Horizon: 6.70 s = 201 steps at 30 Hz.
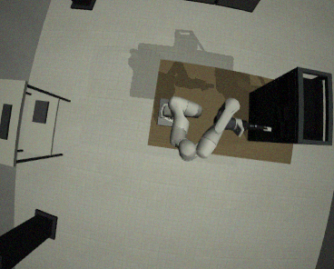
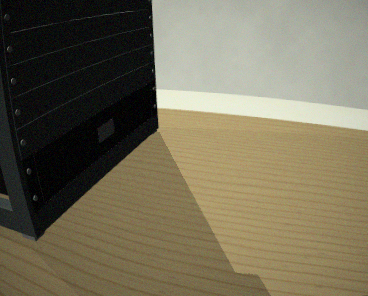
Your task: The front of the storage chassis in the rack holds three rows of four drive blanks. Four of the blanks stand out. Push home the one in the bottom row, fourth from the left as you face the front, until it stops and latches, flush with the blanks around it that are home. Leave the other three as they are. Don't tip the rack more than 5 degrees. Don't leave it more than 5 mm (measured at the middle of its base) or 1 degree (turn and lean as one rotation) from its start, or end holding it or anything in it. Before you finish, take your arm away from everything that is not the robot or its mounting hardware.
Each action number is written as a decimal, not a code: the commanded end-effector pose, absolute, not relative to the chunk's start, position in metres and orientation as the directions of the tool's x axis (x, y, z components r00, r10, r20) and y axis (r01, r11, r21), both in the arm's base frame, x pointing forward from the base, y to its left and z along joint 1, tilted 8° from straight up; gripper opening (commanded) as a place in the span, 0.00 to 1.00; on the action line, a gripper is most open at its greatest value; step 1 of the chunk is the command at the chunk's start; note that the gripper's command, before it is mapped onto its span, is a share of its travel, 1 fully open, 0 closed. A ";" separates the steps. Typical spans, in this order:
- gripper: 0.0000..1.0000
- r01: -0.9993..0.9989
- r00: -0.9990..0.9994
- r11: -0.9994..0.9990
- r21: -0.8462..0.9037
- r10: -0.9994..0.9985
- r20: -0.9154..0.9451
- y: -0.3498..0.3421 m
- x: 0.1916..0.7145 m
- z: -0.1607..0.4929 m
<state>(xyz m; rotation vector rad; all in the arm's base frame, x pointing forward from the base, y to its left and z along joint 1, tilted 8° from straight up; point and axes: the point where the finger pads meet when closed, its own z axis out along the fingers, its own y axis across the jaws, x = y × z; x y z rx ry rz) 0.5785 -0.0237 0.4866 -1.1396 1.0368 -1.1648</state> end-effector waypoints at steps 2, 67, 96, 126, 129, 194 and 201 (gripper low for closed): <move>0.00 0.134 0.161 0.017 -0.991 -0.987 0.005 -0.021 0.580 0.484; 0.00 0.134 0.161 0.017 -0.991 -0.987 0.005 -0.017 0.619 0.488; 0.00 0.134 0.161 0.017 -0.991 -0.987 0.005 -0.017 0.619 0.488; 0.00 0.134 0.161 0.017 -0.991 -0.987 0.005 -0.019 0.619 0.488; 0.00 0.134 0.161 0.017 -0.991 -0.987 0.005 -0.019 0.619 0.488; 0.00 0.134 0.161 0.017 -0.991 -0.987 0.005 -0.011 0.646 0.491; 0.00 0.134 0.161 0.017 -0.991 -0.987 0.005 -0.010 0.647 0.492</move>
